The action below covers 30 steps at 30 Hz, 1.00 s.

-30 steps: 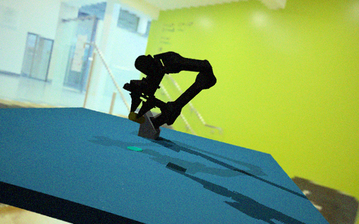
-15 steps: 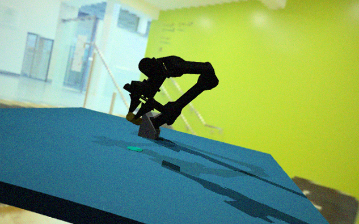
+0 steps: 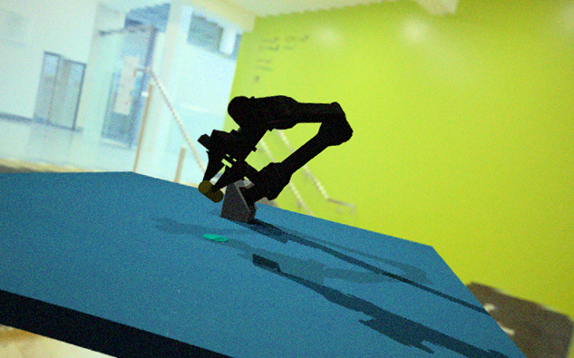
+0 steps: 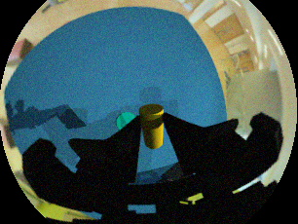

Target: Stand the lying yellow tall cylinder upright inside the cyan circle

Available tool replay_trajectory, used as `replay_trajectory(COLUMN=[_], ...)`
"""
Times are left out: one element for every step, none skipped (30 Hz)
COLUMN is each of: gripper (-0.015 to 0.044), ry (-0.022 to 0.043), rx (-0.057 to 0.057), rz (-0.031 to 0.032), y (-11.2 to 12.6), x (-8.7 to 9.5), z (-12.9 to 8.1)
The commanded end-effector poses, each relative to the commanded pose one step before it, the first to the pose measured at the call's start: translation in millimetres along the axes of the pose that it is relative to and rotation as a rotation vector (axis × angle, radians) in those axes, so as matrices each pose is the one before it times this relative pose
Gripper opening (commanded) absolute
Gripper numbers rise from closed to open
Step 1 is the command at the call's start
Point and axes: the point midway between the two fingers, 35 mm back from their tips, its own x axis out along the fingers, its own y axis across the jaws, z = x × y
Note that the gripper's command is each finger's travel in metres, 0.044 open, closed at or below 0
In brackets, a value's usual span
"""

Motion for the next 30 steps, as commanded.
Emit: replay_trajectory(gripper=[0.0105,0.0105,0.0105,0.0105,0.0105,0.0105,0.0105,0.0105,0.0105,0.0105,0.0105,0.0105,0.0105,0.0105,0.0105,0.0105,0.0105,0.0105,0.0105,0.0105,0.0105,0.0105,0.0105,0.0105,0.0105,0.0105,0.0105,0.0105,0.0105,0.0105], ry=[-0.02653,-0.00580,-0.00582,-0.00583,-0.00586,-0.00588,-0.00590,-0.00590,-0.00593,-0.00595,-0.00597,-0.00599,-0.00602,-0.00604,-0.00606,-0.00608,-0.00610,-0.00612,-0.00614,-0.00616,-0.00618,-0.00620,-0.00622,-0.00624,-0.00626,-0.00628,-0.00629,-0.00631,-0.00633,-0.00635], rx=[-0.0014,0.0001,0.0002,0.0002,0.0002,0.0002,0.0003,0.0003,0.0003,0.0003,0.0004,0.0004,0.0004,0.0004,0.0004,0.0005,0.0005,0.0005,0.0005,0.0005,0.0006,0.0006,0.0006,0.0006,0.0006,0.0007,0.0007,0.0007,0.0007,0.0008], rz=[-0.01276,-0.00255,-0.00251,-0.00248,-0.00245,-0.00241,-0.00237,-0.00235,-0.00231,-0.00227,-0.00224,-0.00220,-0.00216,-0.00212,-0.00208,-0.00204,-0.00200,-0.00196,-0.00192,-0.00188,-0.00184,-0.00180,-0.00175,-0.00171,-0.00167,-0.00163,-0.00159,-0.00155,-0.00151,-0.00147], y=[0.60,-0.04,-0.04,-0.04,-0.04,-0.03,-0.03,-0.03,-0.03,-0.02,-0.02,-0.02,-0.01,-0.01,-0.01,0.00,0.00,0.00,0.01,0.01,0.01,0.02,0.02,0.02,0.02,0.03,0.03,0.03,0.04,0.04], x=[-0.45,0.29,0.29,0.28,0.28,0.27,0.27,0.27,0.26,0.25,0.25,0.24,0.23,0.22,0.22,0.21,0.20,0.20,0.19,0.18,0.18,0.17,0.16,0.15,0.15,0.14,0.13,0.12,0.12,0.11], z=[-0.47,0.08,0.08,0.07,0.07,0.07,0.07,0.07,0.07,0.07,0.06,0.06,0.06,0.06,0.06,0.06,0.06,0.06,0.06,0.06,0.05,0.05,0.05,0.05,0.05,0.05,0.05,0.05,0.05,0.04])
